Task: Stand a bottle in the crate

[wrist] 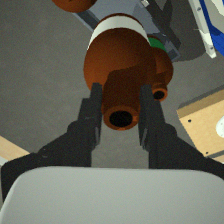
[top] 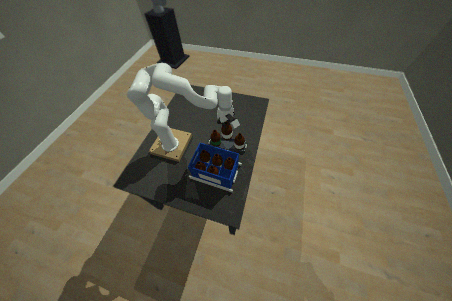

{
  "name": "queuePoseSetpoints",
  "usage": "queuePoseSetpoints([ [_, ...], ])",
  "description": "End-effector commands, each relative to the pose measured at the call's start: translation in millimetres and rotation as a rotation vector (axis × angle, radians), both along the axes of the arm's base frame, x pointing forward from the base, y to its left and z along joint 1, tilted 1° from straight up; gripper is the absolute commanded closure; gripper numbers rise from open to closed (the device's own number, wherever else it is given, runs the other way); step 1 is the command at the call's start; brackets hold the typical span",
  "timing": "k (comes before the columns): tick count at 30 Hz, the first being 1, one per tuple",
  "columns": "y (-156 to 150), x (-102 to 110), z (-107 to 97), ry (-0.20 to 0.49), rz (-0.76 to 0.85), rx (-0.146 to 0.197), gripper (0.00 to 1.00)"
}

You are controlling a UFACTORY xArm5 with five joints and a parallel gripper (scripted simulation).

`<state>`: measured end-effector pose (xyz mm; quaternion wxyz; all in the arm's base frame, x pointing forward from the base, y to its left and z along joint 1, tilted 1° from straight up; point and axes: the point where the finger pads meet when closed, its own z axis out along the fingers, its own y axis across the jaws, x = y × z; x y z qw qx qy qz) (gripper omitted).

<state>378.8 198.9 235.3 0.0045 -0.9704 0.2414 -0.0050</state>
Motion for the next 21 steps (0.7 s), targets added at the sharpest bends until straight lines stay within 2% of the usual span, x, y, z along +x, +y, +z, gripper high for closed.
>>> queuePoseSetpoints([
  [1,0.5,0.9,5.5,-0.004,0.0,0.002,1.0],
  [21,0.5,0.8,10.2,-0.004,0.0,0.002,1.0],
])
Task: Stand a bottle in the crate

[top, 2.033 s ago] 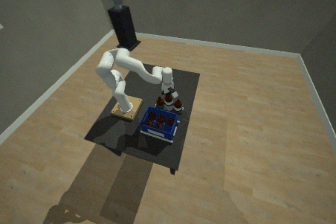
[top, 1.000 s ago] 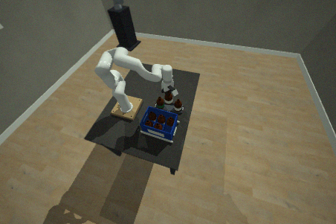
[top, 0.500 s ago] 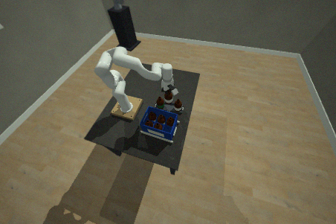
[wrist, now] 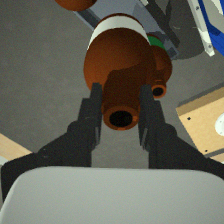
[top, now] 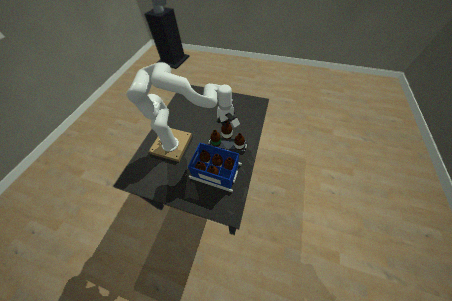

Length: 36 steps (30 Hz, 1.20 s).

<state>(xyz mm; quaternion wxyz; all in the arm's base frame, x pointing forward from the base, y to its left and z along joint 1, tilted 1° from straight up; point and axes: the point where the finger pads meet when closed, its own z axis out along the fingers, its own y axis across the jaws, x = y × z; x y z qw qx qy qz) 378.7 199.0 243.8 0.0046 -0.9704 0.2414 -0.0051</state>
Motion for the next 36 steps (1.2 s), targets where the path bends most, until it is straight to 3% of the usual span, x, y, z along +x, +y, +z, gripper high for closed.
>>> queuePoseSetpoints([
  [1,0.5,0.9,1.7,-0.004,0.0,0.002,1.0],
  [36,0.2,0.5,15.1,-0.004,0.0,0.002,1.0],
])
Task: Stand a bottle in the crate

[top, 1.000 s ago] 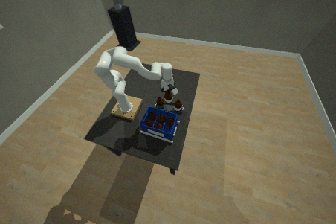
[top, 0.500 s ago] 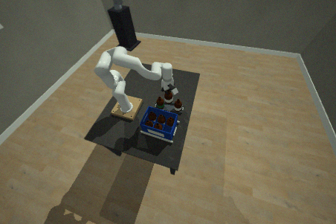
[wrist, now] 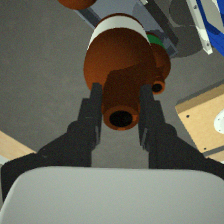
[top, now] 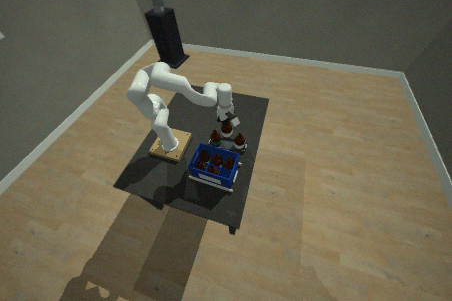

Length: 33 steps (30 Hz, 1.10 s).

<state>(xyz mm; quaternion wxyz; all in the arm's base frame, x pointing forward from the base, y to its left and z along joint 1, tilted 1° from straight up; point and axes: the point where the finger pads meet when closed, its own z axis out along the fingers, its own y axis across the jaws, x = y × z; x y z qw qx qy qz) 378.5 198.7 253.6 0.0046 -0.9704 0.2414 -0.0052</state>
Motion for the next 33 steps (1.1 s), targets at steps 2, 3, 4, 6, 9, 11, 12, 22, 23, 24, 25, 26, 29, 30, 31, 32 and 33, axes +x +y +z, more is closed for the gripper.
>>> queuePoseSetpoints([
  [2,0.4,0.7,7.5,-0.004,0.0,0.002,1.0],
  [3,0.4,0.6,8.8,-0.004,0.0,0.002,1.0],
  [4,0.4,0.6,8.8,-0.004,0.0,0.002,1.0],
  [6,0.4,0.6,10.0,-0.004,0.0,0.002,1.0],
  [9,0.5,0.5,13.7,-0.004,0.0,0.002,1.0],
  [11,0.5,0.5,16.1,-0.004,0.0,0.002,1.0],
  [12,0.5,0.5,17.3,-0.004,0.0,0.002,1.0],
  [22,0.5,0.3,25.6,-0.004,0.0,0.002,1.0],
  [23,0.5,0.3,26.4,-0.004,0.0,0.002,1.0],
  [24,0.5,0.3,27.2,-0.004,0.0,0.002,1.0],
  [25,0.5,0.2,27.9,-0.004,0.0,0.002,1.0],
  [26,0.5,0.2,28.5,-0.004,0.0,0.002,1.0],
  [29,0.5,0.2,30.1,-0.004,0.0,0.002,1.0],
  [30,0.5,0.2,30.5,-0.004,0.0,0.002,1.0],
  [31,0.5,0.2,30.8,-0.004,0.0,0.002,1.0],
  [32,0.5,0.2,31.1,-0.004,0.0,0.002,1.0],
  [33,0.5,0.1,31.4,-0.004,0.0,0.002,1.0],
])
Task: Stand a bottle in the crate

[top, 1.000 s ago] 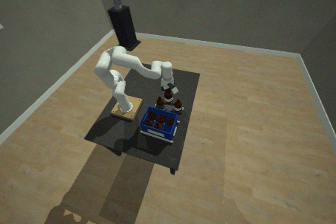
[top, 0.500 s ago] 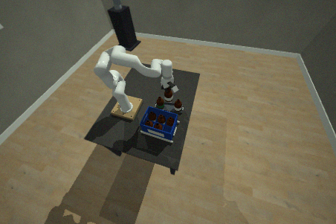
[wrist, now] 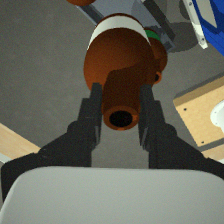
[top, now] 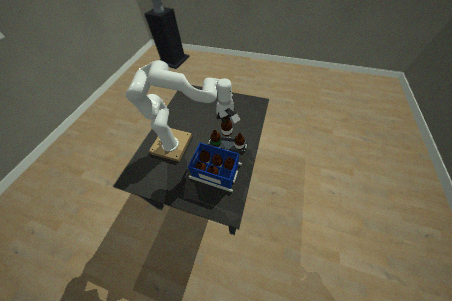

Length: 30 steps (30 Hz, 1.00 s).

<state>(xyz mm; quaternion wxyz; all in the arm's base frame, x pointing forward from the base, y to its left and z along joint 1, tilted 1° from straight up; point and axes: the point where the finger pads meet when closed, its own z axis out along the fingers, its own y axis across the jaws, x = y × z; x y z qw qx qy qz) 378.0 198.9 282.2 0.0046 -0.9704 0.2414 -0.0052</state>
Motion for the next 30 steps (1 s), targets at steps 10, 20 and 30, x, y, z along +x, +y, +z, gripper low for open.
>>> queuePoseSetpoints([
  [10,0.4,0.7,3.3,-0.004,0.0,0.002,1.0],
  [20,0.4,0.7,3.3,-0.004,0.0,0.002,1.0],
  [30,0.3,0.6,6.7,-0.004,0.0,0.002,1.0],
])
